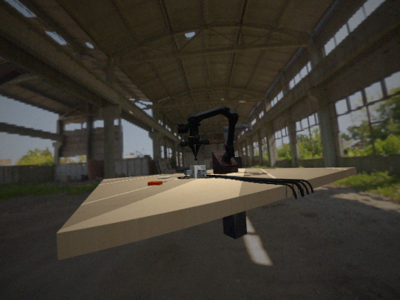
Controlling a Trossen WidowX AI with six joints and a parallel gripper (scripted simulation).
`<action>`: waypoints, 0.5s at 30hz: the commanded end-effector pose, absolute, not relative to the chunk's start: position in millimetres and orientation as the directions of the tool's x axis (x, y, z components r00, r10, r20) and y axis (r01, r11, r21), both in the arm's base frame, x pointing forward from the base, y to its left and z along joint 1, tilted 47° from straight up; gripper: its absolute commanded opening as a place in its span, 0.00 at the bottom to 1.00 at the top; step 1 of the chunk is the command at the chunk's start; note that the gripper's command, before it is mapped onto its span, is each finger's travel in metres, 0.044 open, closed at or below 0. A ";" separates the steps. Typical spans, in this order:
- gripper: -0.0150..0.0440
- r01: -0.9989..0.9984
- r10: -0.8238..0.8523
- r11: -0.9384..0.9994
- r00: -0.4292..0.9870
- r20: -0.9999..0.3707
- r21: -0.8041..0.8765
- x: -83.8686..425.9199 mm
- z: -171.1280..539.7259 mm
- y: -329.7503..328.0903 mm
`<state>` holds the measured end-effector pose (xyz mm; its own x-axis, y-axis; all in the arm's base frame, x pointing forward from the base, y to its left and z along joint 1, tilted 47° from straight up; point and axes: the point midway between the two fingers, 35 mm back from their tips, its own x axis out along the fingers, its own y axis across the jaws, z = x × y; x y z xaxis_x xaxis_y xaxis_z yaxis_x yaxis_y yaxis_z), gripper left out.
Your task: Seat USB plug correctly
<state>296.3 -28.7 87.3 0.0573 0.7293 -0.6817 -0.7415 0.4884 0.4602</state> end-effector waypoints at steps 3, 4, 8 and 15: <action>0.25 -0.828 0.729 0.416 0.057 -0.682 0.376 296.2 87.1 -28.6; 0.25 -0.842 0.729 0.402 0.057 -0.682 0.359 296.2 87.1 -28.6; 0.25 -0.894 0.729 0.342 0.057 -0.682 0.291 296.2 87.1 -28.6; 0.25 -0.960 0.729 0.228 0.057 -0.682 0.164 296.2 87.1 -28.6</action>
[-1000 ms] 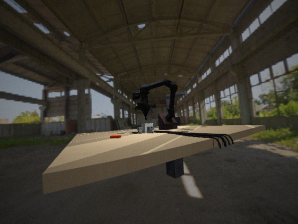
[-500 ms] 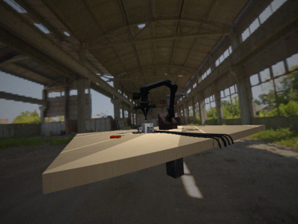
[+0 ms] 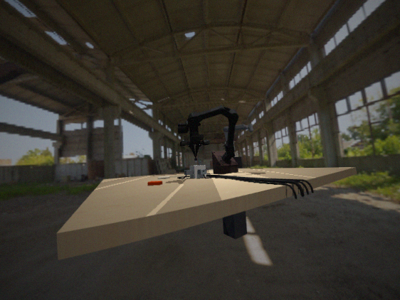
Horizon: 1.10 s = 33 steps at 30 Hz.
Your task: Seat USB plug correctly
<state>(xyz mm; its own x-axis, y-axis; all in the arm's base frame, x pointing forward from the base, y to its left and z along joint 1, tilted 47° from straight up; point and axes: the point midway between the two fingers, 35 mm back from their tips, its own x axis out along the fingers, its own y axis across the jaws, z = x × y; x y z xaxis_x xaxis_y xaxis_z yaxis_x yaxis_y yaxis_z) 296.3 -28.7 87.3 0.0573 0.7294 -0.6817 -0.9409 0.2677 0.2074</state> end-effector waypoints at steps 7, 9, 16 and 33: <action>0.25 -0.993 0.729 0.110 0.057 -0.682 0.035 296.2 87.1 -28.6; 0.25 -0.995 0.729 0.098 0.057 -0.682 0.022 296.2 87.1 -28.6; 0.25 -0.995 0.729 0.098 0.057 -0.682 0.022 296.2 87.1 -28.6; 0.25 -0.994 0.730 0.104 0.057 -0.681 0.028 296.4 86.5 -27.4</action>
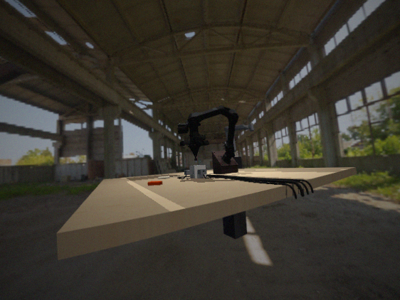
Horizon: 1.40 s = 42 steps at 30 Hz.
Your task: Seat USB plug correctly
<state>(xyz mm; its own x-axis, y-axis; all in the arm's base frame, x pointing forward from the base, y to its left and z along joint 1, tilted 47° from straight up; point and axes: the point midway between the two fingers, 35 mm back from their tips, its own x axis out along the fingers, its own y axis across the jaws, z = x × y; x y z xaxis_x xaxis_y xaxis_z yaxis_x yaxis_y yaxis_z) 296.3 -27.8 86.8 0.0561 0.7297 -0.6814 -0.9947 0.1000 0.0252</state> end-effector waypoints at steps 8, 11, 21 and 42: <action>0.25 -0.994 0.730 0.105 0.057 -0.681 0.029 296.5 85.9 -26.7; 0.25 -0.994 0.730 0.105 0.057 -0.681 0.029 296.6 85.7 -26.4; 0.25 -0.994 0.730 0.106 0.057 -0.681 0.030 296.7 84.9 -25.5; 0.25 -0.994 0.730 0.109 0.057 -0.681 0.033 297.1 83.4 -23.5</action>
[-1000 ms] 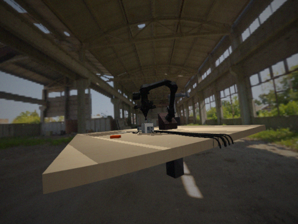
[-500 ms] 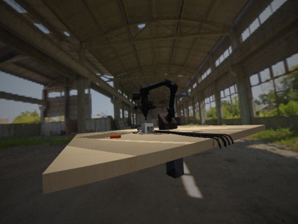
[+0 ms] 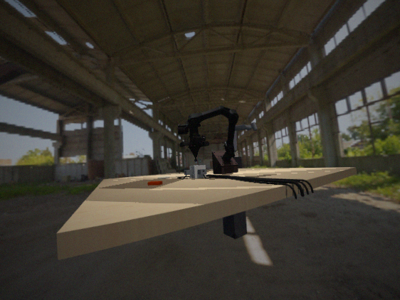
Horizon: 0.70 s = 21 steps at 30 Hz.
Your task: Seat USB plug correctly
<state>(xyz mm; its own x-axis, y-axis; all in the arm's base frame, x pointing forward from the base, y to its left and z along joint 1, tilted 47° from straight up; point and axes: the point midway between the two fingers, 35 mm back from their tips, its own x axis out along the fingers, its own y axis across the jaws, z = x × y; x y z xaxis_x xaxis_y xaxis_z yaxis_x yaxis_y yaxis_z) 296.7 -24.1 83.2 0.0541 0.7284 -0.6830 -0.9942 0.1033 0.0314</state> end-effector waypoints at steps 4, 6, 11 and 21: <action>0.25 -0.993 0.730 0.109 0.057 -0.681 0.033 297.1 83.1 -23.1; 0.25 -0.993 0.730 0.109 0.057 -0.681 0.034 297.2 82.9 -22.9; 0.25 -0.993 0.730 0.110 0.057 -0.681 0.034 297.2 82.6 -22.5; 0.25 -0.993 0.730 0.111 0.057 -0.681 0.035 297.4 81.8 -21.5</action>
